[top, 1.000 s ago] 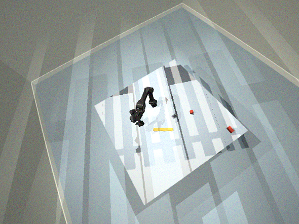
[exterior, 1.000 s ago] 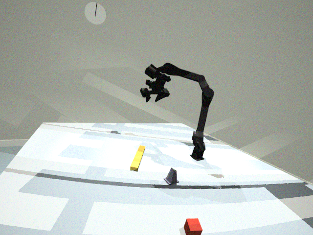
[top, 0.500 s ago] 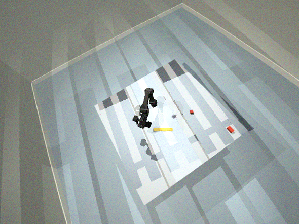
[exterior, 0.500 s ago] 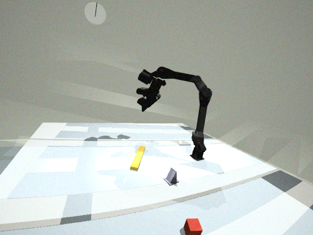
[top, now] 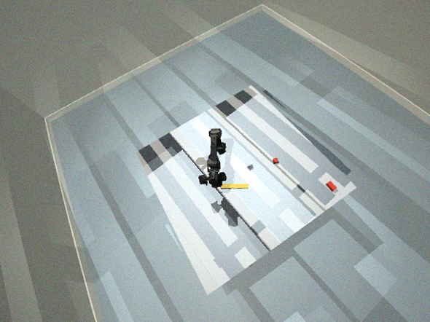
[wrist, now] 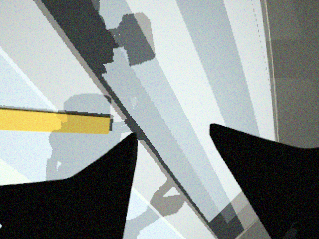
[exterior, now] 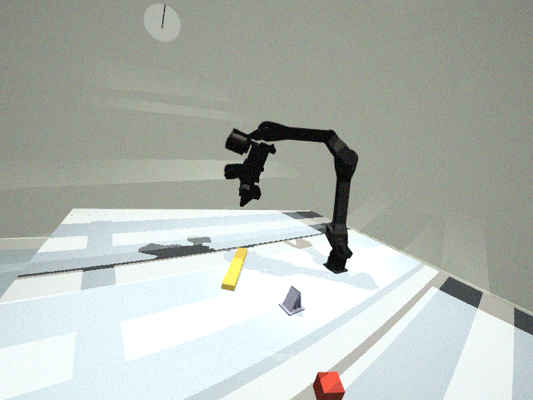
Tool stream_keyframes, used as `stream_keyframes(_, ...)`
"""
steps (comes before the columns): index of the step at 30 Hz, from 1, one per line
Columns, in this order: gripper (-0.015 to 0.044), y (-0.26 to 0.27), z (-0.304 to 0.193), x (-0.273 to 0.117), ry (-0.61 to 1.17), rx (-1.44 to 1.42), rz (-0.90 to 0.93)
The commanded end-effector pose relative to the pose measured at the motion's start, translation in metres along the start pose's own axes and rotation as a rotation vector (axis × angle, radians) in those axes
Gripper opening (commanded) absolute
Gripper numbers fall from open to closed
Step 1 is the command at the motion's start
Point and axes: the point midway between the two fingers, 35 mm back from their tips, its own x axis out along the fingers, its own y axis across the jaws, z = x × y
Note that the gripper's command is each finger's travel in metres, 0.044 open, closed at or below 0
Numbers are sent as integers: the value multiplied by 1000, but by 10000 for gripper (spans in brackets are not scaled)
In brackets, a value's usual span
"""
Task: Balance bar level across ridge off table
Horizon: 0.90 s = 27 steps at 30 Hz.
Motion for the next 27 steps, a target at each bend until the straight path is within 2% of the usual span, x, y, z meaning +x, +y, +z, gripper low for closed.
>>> stream_keyframes(1, 315, 21, 4, 10, 10, -178, 54)
stream_keyframes(27, 315, 136, 1, 40, -65, -1166, 342)
